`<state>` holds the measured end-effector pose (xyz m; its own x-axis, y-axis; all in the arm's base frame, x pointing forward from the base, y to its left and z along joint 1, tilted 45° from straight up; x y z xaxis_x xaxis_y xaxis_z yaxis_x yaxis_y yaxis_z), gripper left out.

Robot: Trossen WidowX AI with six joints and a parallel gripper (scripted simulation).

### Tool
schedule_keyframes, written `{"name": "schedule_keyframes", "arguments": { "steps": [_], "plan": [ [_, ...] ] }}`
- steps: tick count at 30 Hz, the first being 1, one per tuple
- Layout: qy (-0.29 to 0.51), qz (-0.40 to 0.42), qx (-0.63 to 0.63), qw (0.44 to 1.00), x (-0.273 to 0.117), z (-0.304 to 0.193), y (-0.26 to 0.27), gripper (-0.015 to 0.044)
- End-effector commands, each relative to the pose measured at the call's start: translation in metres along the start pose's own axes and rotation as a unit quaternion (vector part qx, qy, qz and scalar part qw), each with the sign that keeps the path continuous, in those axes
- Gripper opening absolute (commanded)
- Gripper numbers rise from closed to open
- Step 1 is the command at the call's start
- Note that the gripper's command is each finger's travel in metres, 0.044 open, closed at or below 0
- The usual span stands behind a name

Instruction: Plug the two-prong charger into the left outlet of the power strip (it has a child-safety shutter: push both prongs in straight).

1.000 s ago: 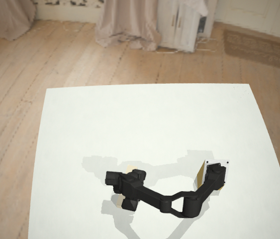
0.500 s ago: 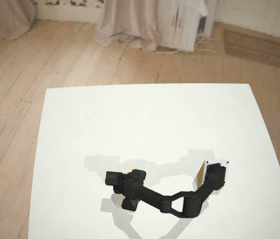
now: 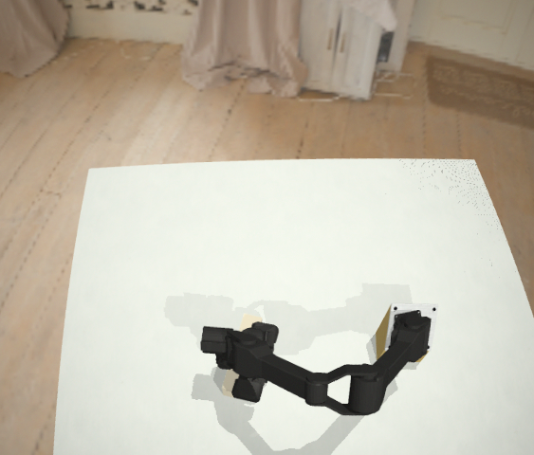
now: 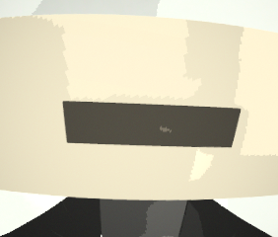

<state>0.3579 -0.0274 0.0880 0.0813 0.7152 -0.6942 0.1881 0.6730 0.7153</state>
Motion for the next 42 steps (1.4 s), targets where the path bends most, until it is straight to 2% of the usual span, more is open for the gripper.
{"name": "schedule_keyframes", "arguments": {
  "steps": [1,42],
  "plan": [
    [-0.012,0.000,-0.006,1.000,-0.0032,0.0032,0.0008,0.0000],
    [-0.012,0.000,-0.006,1.000,0.0018,0.0036,0.0006,0.0000]
  ]
}}
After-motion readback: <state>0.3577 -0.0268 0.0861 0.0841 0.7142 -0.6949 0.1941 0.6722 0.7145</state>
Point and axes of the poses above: the point midway between the two fingers, 35 mm back from their tips, its own x axis out along the fingers, its own y axis across the jaws, z = x × y, the point moved 10 cm from there along -x, back along the fingers, and after that the axes turned 8 degrees about -x, right-handed, at the moved point
